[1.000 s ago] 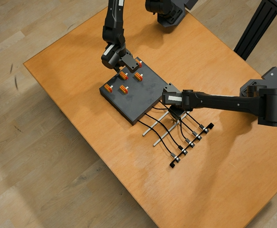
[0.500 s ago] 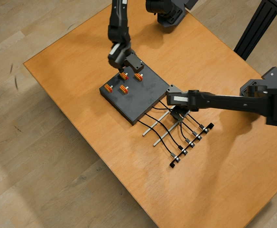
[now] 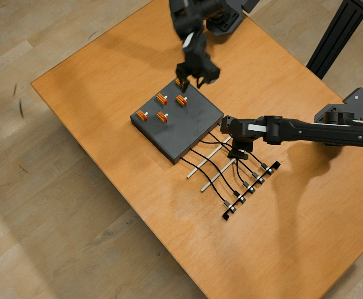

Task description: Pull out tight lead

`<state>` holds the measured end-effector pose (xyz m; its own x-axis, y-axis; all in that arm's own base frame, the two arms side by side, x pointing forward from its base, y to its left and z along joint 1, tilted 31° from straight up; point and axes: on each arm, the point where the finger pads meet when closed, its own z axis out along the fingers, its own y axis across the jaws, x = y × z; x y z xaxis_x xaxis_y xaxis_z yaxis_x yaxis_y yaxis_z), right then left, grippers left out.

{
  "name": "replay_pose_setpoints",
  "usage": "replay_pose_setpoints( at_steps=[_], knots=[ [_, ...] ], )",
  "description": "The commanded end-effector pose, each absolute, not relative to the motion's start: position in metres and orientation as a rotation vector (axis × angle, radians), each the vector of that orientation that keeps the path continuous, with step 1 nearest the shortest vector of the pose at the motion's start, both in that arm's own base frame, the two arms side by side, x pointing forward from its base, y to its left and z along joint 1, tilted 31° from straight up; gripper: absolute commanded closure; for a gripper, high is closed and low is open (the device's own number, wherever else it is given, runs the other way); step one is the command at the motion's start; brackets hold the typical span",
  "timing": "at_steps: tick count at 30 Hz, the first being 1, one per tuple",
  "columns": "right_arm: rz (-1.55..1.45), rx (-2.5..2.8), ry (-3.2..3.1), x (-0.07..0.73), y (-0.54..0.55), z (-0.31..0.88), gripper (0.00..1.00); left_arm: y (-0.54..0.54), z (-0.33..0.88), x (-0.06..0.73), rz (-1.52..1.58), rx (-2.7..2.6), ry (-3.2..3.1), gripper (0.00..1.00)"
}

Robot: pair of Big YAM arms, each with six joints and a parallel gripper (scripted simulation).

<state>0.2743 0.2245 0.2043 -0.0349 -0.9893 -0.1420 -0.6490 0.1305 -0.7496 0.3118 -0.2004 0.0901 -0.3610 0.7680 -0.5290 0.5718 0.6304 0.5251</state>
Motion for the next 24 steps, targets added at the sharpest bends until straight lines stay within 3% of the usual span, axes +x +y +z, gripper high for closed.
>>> replay_pose_setpoints(
  at_steps=[1,15,24],
  knots=[
    [-0.542,-1.354,1.774,0.243,0.251,0.218,0.36,-0.212,0.111,0.313,0.222,0.836,2.045,0.00],
    [-0.062,-1.024,1.632,0.127,0.301,0.270,0.36,-0.215,0.136,0.320,0.178,0.671,1.971,0.00],
    [0.061,-0.982,1.591,0.093,0.300,0.274,0.36,-0.216,0.135,0.319,0.180,0.677,1.973,0.00]
  ],
)
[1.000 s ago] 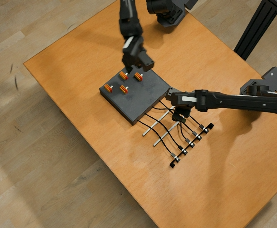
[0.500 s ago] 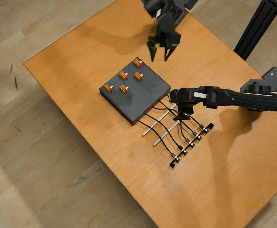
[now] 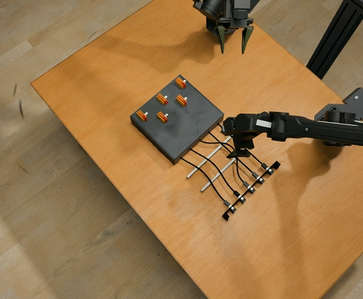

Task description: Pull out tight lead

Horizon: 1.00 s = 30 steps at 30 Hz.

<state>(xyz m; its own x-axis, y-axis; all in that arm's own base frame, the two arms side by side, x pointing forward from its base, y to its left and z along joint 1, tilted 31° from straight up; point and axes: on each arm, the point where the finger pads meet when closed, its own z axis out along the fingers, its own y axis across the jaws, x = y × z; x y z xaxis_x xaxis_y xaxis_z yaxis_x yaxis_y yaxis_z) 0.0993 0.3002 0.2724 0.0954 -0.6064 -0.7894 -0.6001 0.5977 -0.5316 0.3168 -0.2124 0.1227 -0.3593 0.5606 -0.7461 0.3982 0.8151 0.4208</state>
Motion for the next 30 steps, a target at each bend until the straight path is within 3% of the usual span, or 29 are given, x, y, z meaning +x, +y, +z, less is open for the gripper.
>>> replay_pose_setpoints(
  at_steps=[1,17,30],
  knots=[
    [0.075,-0.973,1.588,0.091,0.299,0.276,0.36,-0.216,0.135,0.319,0.180,0.677,1.973,0.00],
    [0.034,-0.944,1.600,0.111,0.305,0.292,0.36,-0.189,0.136,0.322,0.234,0.685,1.989,0.00],
    [-0.045,-0.688,1.821,0.265,0.260,0.296,0.36,-0.052,0.252,0.378,0.247,0.363,1.911,0.00]
  ],
)
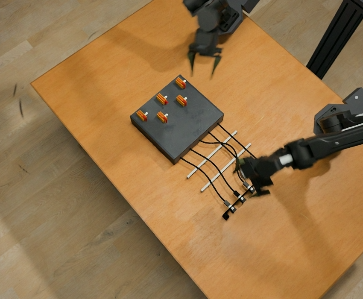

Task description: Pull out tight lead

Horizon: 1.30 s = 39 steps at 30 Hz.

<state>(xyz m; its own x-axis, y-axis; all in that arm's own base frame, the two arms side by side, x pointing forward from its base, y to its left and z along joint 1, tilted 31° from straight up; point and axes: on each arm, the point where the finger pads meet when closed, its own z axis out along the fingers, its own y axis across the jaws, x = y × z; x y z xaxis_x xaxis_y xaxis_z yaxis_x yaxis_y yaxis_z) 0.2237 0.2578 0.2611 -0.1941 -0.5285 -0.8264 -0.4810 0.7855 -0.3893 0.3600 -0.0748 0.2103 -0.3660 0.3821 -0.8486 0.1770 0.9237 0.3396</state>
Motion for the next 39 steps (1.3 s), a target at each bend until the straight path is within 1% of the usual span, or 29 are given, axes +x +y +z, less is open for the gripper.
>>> replay_pose_setpoints(
  at_steps=[1,2,8,17,19,25,30,39],
  knots=[
    [-0.045,-0.688,1.821,0.265,0.260,0.296,0.36,-0.052,0.252,0.378,0.247,0.363,1.911,0.00],
    [-0.045,-0.688,1.821,0.265,0.260,0.296,0.36,-0.052,0.252,0.378,0.247,0.363,1.911,0.00],
    [-0.077,-0.515,1.876,0.343,0.194,0.306,0.36,0.006,0.287,0.400,0.234,0.233,1.890,0.00],
    [-0.151,-0.268,1.871,0.417,0.054,0.330,0.36,0.072,0.334,0.420,0.223,0.100,1.845,0.00],
    [-0.151,-0.268,1.871,0.417,0.054,0.330,0.36,0.072,0.334,0.420,0.223,0.100,1.845,0.00],
    [-0.213,-0.151,1.840,0.430,-0.040,0.344,0.36,0.090,0.352,0.426,0.226,0.077,1.819,0.00],
    [-0.239,-0.110,1.820,0.428,-0.078,0.351,0.36,0.086,0.352,0.428,0.222,0.088,1.817,0.00],
    [-0.224,-0.090,1.812,0.428,-0.086,0.354,0.36,0.086,0.352,0.428,0.222,0.088,1.817,0.00]
  ],
)
